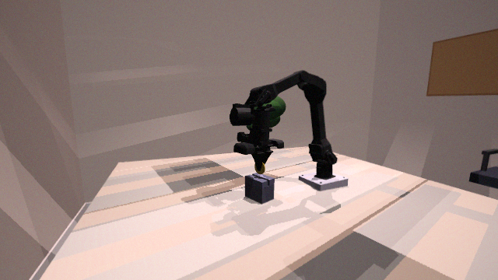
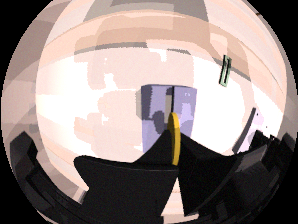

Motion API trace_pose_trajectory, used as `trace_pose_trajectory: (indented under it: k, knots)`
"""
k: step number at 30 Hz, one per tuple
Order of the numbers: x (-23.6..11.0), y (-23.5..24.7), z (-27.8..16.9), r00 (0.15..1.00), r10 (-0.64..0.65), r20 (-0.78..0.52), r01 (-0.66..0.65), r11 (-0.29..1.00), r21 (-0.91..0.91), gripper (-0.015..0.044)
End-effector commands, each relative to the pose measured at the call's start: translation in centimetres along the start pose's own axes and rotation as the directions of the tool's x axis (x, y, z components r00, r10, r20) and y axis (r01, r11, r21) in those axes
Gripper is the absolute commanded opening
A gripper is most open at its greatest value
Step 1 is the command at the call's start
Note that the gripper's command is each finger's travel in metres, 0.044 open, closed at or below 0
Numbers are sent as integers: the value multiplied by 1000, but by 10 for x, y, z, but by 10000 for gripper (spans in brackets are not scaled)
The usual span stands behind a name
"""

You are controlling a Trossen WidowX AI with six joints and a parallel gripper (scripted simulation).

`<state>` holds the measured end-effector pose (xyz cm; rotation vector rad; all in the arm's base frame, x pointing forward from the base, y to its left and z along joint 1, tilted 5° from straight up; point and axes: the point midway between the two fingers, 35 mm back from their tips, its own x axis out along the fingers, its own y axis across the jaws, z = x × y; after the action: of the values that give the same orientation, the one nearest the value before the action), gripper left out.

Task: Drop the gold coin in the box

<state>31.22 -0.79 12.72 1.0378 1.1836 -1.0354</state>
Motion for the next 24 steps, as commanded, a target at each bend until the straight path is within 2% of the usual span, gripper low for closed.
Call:
trace_pose_trajectory:
  k: [1, 24]
  knots:
    - [3, -1, 0, 1000, -7, -2, 7, 1000, 1, 0]
    - [5, -1, 0, 1000, -7, -2, 7, 1000, -1, 0]
